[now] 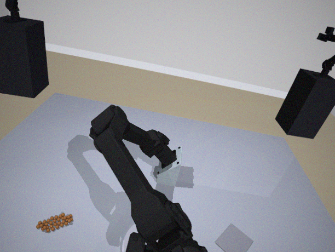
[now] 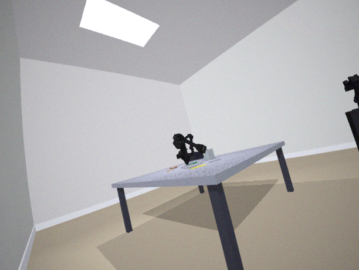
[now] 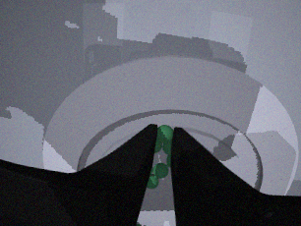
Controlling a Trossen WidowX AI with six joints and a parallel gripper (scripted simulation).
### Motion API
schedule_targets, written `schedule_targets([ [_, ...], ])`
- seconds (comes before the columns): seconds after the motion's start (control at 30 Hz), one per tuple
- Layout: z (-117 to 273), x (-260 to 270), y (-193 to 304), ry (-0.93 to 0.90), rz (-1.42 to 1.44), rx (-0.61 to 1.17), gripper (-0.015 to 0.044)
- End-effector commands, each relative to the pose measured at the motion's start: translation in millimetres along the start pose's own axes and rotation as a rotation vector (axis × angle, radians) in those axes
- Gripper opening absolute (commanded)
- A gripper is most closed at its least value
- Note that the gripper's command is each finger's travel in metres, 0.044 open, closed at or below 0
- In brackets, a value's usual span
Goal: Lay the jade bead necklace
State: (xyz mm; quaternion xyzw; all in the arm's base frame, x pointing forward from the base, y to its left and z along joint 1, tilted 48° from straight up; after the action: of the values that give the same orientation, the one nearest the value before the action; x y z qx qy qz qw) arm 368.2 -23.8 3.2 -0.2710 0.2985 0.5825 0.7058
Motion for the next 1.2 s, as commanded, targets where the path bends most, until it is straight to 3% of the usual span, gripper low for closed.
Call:
schedule_targets([
  [0.0, 4.1, 0.6, -0.9, -0.002, -0.003, -0.007, 0.0],
  [0.67, -5.6, -3.2, -4.3, -0.001, -0.003, -0.007, 0.0],
  [1.17, 0.7, -3.5, -4.7, -0.003, -0.007, -0.007, 0.0394],
])
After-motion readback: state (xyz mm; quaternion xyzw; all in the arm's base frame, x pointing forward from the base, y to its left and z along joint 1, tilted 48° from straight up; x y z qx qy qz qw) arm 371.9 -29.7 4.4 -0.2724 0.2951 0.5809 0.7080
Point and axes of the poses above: the point midway between the two fingers, 35 mm back from their tips, its own z axis back along the fingers, its own x axis across the jaws, y = z × x, the point moved 4 cm from there along z, back along the fingers, and after that the axes turned 1 degree about -z, right-handed, at the moved point
